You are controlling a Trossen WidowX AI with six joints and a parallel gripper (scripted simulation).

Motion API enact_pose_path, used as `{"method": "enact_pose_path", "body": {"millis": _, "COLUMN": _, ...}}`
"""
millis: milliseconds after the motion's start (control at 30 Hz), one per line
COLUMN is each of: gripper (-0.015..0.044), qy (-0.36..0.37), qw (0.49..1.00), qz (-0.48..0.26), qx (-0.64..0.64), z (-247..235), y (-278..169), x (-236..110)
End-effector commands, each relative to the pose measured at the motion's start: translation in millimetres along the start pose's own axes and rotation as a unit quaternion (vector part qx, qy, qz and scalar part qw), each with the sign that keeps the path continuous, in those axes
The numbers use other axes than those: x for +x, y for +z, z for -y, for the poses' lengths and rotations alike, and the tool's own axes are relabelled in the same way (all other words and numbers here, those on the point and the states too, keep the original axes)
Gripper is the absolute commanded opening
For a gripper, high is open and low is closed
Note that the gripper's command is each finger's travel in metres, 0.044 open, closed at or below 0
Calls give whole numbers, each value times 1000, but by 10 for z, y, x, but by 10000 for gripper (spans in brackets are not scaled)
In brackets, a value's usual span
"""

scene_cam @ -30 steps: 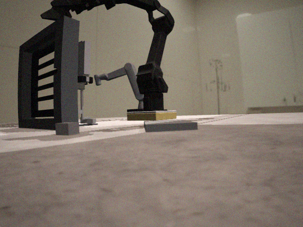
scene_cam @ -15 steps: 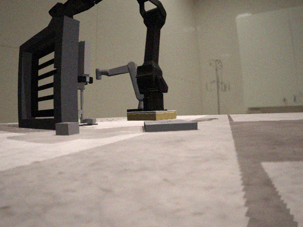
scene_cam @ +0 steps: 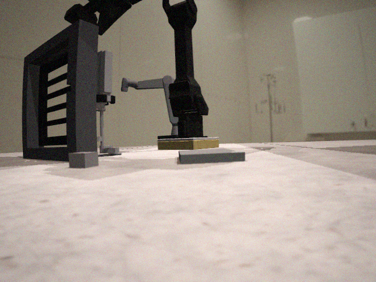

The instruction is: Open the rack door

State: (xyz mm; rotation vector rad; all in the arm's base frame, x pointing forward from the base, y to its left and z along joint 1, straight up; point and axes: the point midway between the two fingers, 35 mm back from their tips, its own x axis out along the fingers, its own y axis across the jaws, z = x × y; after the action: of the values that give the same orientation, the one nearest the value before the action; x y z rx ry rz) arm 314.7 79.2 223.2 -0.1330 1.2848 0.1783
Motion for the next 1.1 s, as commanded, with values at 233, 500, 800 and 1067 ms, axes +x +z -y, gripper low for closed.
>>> {"method": "enact_pose_path", "body": {"millis": 233, "gripper": 297, "qy": -7, "qw": 994, "qz": -108, "qx": -16, "z": -96, "y": -174, "x": -49}}
{"method": "enact_pose_path", "body": {"millis": 500, "gripper": 297, "qy": -5, "qw": 994, "qz": -110, "qx": -17, "z": -96, "y": -184, "x": 38}}
{"method": "enact_pose_path", "body": {"millis": 800, "gripper": 297, "qy": -3, "qw": 993, "qz": -114, "qx": -18, "z": -96, "y": -207, "x": 182}}
{"method": "enact_pose_path", "body": {"millis": 1067, "gripper": 297, "qy": -1, "qw": 993, "qz": -117, "qx": -19, "z": -95, "y": -234, "x": 309}}
